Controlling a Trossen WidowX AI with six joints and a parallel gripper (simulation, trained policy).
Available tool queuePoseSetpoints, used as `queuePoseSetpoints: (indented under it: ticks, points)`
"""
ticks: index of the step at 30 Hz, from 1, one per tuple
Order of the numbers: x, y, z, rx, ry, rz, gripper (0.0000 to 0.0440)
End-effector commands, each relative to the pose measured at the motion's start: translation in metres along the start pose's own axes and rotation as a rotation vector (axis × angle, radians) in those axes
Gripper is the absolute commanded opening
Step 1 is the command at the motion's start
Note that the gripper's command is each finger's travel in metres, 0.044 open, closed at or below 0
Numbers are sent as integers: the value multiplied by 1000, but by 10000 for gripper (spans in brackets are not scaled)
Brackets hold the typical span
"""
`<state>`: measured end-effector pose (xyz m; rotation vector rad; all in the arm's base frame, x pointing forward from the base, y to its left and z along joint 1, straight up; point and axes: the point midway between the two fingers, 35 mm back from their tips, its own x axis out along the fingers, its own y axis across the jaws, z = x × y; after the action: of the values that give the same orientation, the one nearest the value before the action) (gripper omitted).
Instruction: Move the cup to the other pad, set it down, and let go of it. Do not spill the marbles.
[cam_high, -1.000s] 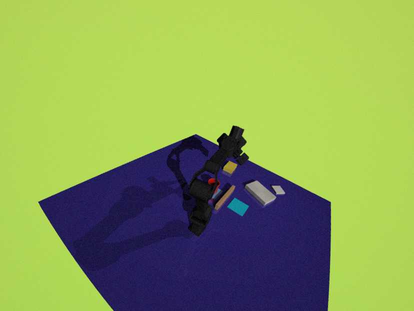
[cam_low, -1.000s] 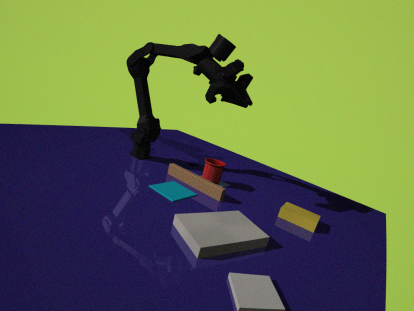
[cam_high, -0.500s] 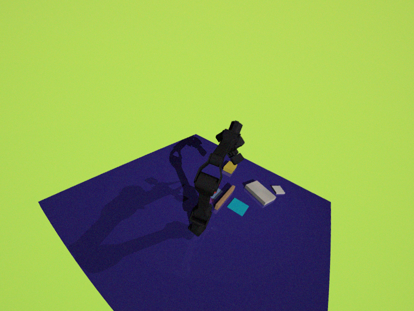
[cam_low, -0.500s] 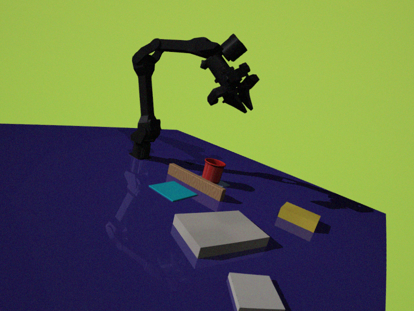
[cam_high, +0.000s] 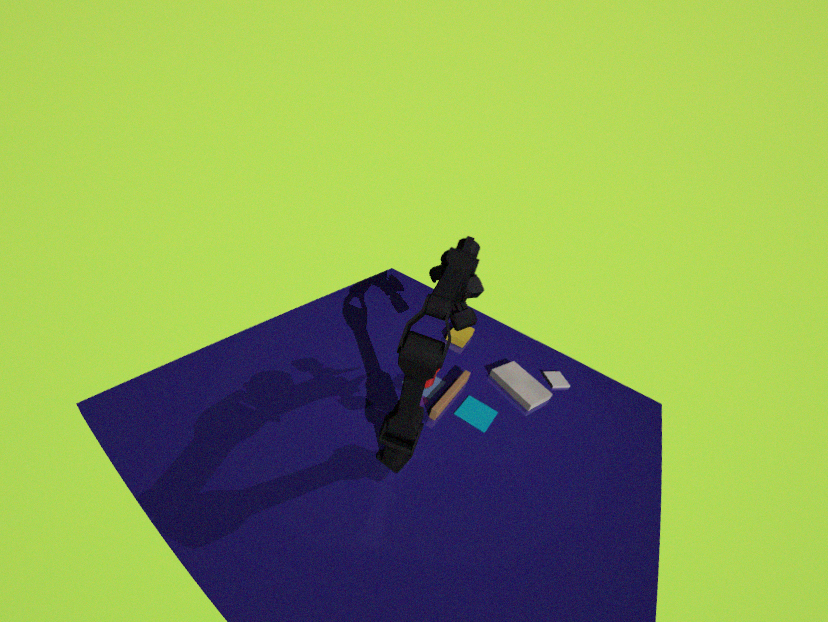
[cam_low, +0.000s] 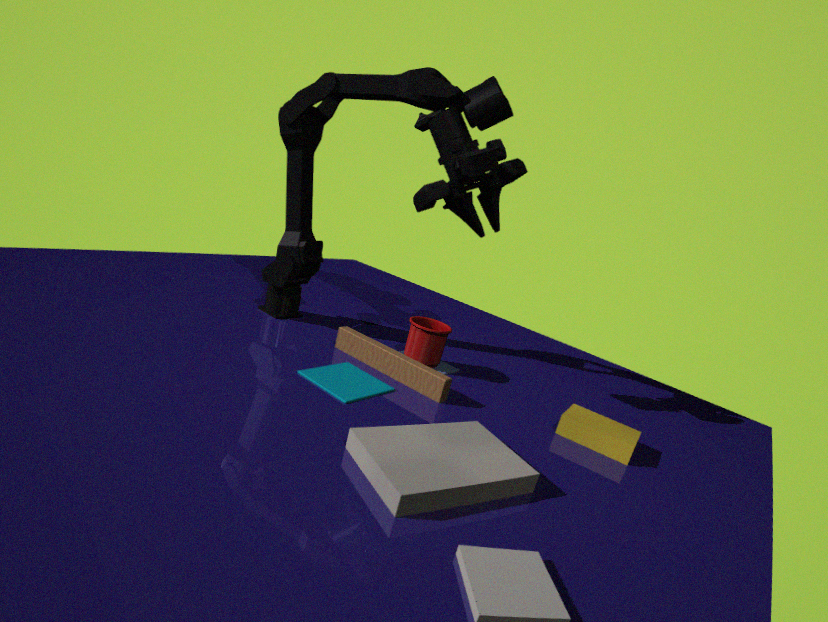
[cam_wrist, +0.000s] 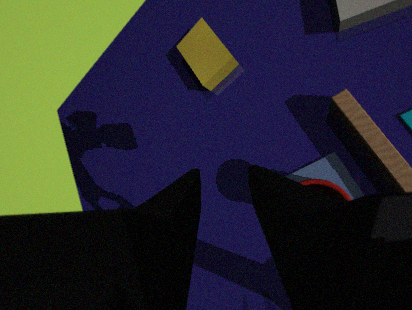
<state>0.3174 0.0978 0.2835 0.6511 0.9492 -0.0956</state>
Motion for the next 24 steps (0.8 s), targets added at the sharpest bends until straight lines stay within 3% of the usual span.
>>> queuePoseSetpoints:
  ticks: [1, 24]
  points:
    - [2, -1, -5, 38, 40, -34, 123]
    - [29, -40, -36, 153, 253, -359, 138]
